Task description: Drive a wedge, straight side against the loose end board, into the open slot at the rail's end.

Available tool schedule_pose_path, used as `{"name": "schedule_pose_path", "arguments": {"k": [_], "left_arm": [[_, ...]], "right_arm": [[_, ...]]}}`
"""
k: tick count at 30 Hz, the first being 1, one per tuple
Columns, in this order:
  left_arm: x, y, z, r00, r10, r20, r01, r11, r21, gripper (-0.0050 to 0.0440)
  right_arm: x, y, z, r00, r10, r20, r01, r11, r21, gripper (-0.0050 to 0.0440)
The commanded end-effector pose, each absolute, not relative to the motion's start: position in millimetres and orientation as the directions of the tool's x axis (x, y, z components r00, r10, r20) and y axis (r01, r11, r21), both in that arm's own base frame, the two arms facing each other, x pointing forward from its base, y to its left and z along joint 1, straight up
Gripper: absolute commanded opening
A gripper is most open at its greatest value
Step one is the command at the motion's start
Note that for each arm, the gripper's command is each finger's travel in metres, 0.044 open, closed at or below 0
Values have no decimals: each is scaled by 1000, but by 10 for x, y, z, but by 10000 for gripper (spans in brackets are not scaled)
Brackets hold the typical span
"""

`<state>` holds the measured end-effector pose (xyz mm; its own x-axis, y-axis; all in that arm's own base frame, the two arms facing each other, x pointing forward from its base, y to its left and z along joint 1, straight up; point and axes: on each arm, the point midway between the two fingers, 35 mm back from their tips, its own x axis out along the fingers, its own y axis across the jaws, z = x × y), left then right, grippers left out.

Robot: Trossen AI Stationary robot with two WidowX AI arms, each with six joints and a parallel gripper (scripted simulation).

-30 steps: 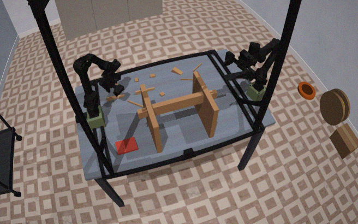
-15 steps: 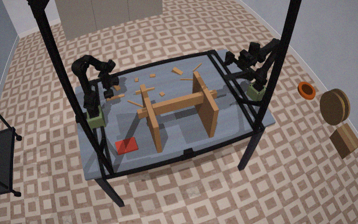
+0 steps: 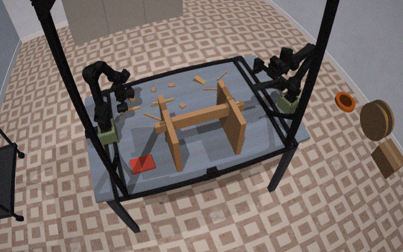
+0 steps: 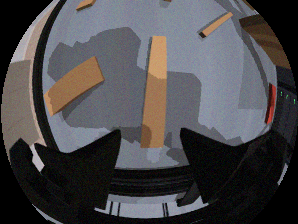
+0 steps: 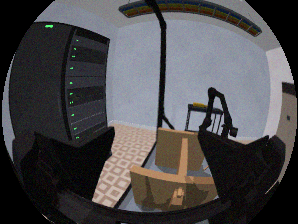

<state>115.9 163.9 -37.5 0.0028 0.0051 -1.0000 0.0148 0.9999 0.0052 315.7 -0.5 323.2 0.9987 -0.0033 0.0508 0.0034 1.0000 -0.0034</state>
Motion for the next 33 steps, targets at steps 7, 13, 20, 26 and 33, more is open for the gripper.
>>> {"name": "schedule_pose_path", "arguments": {"k": [7, 13, 20, 26, 33], "left_arm": [[1150, 1626, -521, 0, 0, -1000, 20, 1000, 0, 290], [1148, 1623, -595, 0, 0, -1000, 20, 1000, 0, 290], [1148, 1623, -595, 0, 0, -1000, 20, 1000, 0, 187], [1148, 1623, -595, 0, 0, -1000, 20, 1000, 0, 147], [1148, 1623, -595, 0, 0, -1000, 20, 1000, 0, 107]], "right_arm": [[3157, 0, 3229, 999, 0, 50, 0, 1000, 0, 440], [3157, 0, 3229, 999, 0, 50, 0, 1000, 0, 440], [3157, 0, 3229, 999, 0, 50, 0, 1000, 0, 440], [3157, 0, 3229, 999, 0, 50, 0, 1000, 0, 440], [3157, 0, 3229, 999, 0, 50, 0, 1000, 0, 440]]}}
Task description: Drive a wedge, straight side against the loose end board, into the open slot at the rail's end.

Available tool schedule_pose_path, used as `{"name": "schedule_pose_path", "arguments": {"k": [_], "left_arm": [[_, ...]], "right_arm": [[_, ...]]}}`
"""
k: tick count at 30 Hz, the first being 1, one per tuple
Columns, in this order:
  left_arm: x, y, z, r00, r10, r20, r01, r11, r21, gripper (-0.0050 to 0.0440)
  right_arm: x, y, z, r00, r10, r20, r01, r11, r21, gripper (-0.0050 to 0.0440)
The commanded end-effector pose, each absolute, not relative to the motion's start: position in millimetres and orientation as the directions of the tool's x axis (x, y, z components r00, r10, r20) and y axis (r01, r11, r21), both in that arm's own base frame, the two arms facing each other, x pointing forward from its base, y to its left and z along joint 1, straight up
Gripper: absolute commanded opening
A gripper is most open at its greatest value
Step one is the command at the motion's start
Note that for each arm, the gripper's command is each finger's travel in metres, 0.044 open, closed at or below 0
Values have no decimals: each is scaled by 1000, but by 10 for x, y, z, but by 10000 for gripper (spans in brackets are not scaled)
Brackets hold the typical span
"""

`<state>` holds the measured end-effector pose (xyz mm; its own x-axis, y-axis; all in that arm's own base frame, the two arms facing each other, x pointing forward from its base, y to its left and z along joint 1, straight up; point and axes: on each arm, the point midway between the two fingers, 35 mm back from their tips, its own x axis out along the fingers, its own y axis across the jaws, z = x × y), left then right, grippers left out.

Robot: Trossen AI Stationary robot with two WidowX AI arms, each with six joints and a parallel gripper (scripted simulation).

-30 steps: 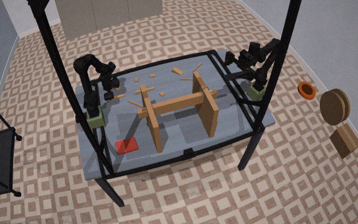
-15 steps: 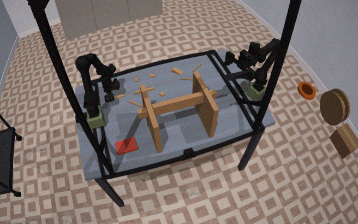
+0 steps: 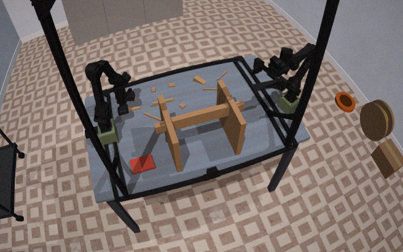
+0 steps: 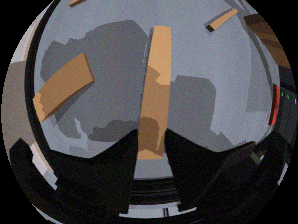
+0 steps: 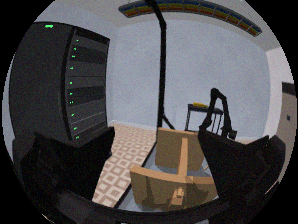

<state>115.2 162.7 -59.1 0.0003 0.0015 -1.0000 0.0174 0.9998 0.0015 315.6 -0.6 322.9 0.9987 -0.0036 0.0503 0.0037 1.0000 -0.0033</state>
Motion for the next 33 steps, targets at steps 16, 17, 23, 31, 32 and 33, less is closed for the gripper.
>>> {"name": "schedule_pose_path", "arguments": {"k": [16, 17, 23, 31, 32, 33], "left_arm": [[1152, 1627, 9, 0, 0, -1000, 20, 1000, 0, 0], [1152, 1627, 9, 0, 0, -1000, 20, 1000, 0, 0], [1152, 1627, 9, 0, 0, -1000, 20, 1000, 0, 0], [1152, 1627, 9, 0, 0, -1000, 20, 1000, 0, 0], [1152, 1627, 9, 0, 0, -1000, 20, 1000, 0, 0], [1152, 1627, 9, 0, 0, -1000, 20, 1000, 0, 0]], "right_arm": [[3229, -42, 3240, 999, -8, 49, 6, 999, 34, 368], [3229, -42, 3240, 999, -8, 49, 6, 999, 34, 368], [3640, -329, 3257, 998, -51, 41, 41, 973, 226, 248], [4360, -1108, 3039, 991, -134, 25, 97, 821, 563, 196], [4437, -1225, 2988, 989, -144, 23, 101, 793, 600, 196], [4509, -1346, 2932, 988, -154, 21, 106, 764, 637, 196]]}}
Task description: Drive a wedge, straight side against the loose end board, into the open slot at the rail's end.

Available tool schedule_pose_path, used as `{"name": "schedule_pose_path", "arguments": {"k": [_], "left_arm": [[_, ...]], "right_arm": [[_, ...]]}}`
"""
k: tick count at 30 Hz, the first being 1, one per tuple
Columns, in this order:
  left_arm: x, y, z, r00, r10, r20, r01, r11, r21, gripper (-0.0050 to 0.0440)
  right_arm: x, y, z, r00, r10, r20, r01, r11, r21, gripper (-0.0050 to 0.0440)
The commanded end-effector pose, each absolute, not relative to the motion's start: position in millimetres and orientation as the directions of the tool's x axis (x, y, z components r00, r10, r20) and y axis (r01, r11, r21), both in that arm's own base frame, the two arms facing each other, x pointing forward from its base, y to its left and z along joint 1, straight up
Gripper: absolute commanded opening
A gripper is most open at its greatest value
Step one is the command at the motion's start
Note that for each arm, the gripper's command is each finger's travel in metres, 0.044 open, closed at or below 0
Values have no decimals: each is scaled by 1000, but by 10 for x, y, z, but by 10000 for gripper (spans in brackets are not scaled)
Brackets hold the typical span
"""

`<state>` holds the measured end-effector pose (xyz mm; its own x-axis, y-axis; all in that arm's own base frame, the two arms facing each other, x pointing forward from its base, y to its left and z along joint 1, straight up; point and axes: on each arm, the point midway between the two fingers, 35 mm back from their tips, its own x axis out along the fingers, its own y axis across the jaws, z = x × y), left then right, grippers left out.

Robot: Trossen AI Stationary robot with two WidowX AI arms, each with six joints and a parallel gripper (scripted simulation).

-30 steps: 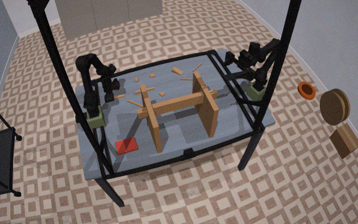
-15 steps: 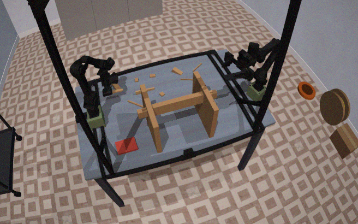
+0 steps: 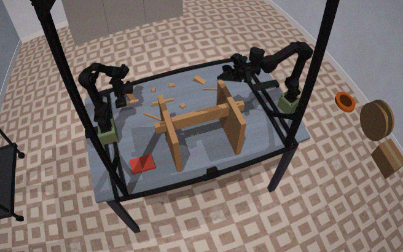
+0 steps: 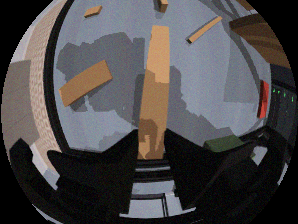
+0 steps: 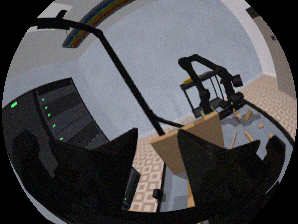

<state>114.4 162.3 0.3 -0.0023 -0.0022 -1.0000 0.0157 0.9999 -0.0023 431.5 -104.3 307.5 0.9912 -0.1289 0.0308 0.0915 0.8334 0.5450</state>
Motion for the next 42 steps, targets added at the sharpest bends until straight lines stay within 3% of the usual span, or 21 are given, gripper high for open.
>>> {"name": "schedule_pose_path", "arguments": {"k": [1, 14, 27, 36, 42], "left_arm": [[1152, 1627, 9, 0, 0, -1000, 20, 1000, 0, 0], [1152, 1627, 9, 0, 0, -1000, 20, 1000, 0, 0], [1152, 1627, 9, 0, 0, -1000, 20, 1000, 0, 0], [1172, 1632, 19, 0, 0, -1000, 20, 1000, 0, 0], [1884, 1644, 352, 0, 0, -1000, 9, 1000, 0, 0]], "right_arm": [[4509, -1346, 2932, 988, -154, 21, 106, 764, 637, 196], [4966, -2929, 1943, 961, -276, 4, 77, 283, 956, 196], [4558, -3896, 697, 951, -309, 0, 4, 14, 1000, 196], [4532, -3934, 648, 950, -312, 0, 0, 0, 1000, 196], [4532, -3934, 648, 950, -312, 0, 0, 0, 1000, 196]]}}
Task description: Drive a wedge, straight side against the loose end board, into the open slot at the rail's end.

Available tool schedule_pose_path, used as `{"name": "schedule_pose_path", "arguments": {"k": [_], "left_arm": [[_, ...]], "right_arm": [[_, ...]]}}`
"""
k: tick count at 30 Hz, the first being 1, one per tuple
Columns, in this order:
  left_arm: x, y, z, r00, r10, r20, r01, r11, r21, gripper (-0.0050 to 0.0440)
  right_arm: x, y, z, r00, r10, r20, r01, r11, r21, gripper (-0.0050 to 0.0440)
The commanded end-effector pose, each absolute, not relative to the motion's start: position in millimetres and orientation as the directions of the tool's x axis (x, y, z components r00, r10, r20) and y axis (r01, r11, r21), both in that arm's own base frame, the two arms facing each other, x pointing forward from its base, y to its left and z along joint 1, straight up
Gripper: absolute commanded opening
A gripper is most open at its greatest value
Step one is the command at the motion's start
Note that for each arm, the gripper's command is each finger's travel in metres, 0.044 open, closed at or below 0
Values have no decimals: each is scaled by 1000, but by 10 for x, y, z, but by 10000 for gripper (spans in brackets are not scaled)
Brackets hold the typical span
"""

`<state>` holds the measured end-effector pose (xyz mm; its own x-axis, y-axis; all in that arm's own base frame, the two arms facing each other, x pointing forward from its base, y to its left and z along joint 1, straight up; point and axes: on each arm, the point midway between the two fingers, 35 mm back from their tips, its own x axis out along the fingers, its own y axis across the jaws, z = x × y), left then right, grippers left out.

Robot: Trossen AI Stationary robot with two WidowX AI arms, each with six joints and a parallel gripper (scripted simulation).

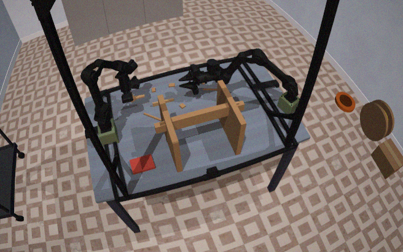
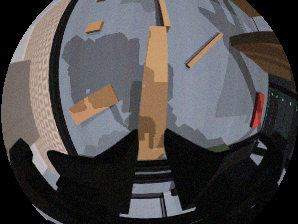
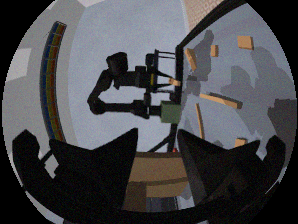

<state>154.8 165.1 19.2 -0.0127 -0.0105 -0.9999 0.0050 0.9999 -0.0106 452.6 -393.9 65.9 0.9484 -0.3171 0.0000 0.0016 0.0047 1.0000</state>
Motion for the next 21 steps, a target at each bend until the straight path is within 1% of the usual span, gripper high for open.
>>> {"name": "schedule_pose_path", "arguments": {"k": [1, 7, 9, 21], "left_arm": [[2021, 1615, 414, 0, 0, -1000, 6, 1000, 0, 0], [2809, 1234, 777, 0, 0, -1000, -6, 1000, 0, 0], [2964, 1106, 854, 0, 0, -1000, -9, 1000, 0, 0], [2983, 1088, 864, 0, 0, -1000, -9, 1000, 0, 0]], "right_arm": [[4532, -3934, 648, 950, -312, 0, 0, 0, 1000, 196], [4532, -3934, 648, 950, -312, 0, 0, 0, 1000, 196], [4532, -3934, 648, 950, -312, 0, 0, 0, 1000, 196], [4683, -4010, 642, 950, -312, 0, 0, 0, 1000, 196]]}}
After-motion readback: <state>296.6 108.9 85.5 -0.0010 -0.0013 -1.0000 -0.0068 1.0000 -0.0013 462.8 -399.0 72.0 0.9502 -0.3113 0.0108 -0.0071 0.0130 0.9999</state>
